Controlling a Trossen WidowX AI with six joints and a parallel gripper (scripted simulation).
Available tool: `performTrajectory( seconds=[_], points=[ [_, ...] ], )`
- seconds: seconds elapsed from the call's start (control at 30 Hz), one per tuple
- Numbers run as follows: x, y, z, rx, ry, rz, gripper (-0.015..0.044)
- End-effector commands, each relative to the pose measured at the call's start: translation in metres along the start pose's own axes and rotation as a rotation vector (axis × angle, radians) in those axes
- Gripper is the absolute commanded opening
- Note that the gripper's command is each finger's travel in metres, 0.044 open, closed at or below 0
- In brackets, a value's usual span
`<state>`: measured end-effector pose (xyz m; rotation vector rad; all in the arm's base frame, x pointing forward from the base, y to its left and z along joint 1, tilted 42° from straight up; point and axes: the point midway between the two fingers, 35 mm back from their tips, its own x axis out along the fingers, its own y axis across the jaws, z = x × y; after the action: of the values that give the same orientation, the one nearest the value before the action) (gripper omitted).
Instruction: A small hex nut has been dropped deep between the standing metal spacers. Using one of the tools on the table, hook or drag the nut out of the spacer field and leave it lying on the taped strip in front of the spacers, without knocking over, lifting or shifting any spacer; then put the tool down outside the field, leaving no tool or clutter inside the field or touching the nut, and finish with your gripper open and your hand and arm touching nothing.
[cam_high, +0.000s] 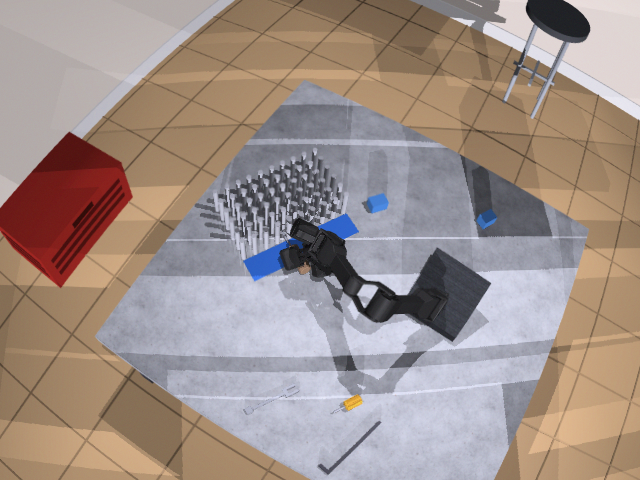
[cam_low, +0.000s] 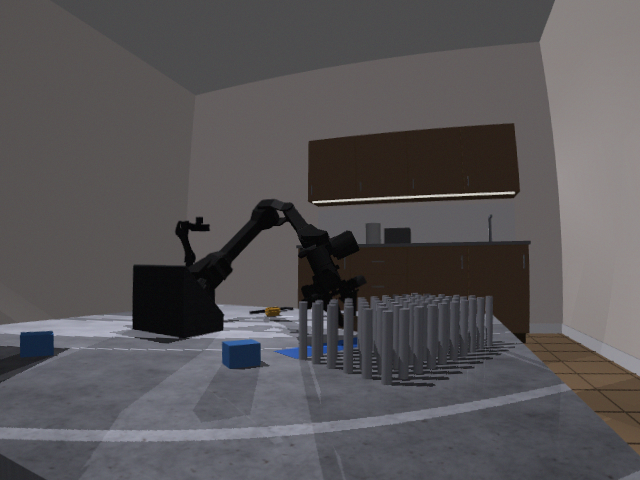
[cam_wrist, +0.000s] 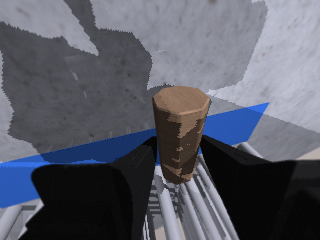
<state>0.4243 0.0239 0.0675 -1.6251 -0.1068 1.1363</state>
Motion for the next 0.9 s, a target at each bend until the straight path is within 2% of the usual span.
performTrajectory(
  seconds=[0.0,0.87],
  points=[
    [0.001,-0.001,-0.004,-0.005,0.001,-0.003,0.0000],
    [0.008,0.001,-0.016,-0.006,0.002,-0.003,0.0000]
  ],
)
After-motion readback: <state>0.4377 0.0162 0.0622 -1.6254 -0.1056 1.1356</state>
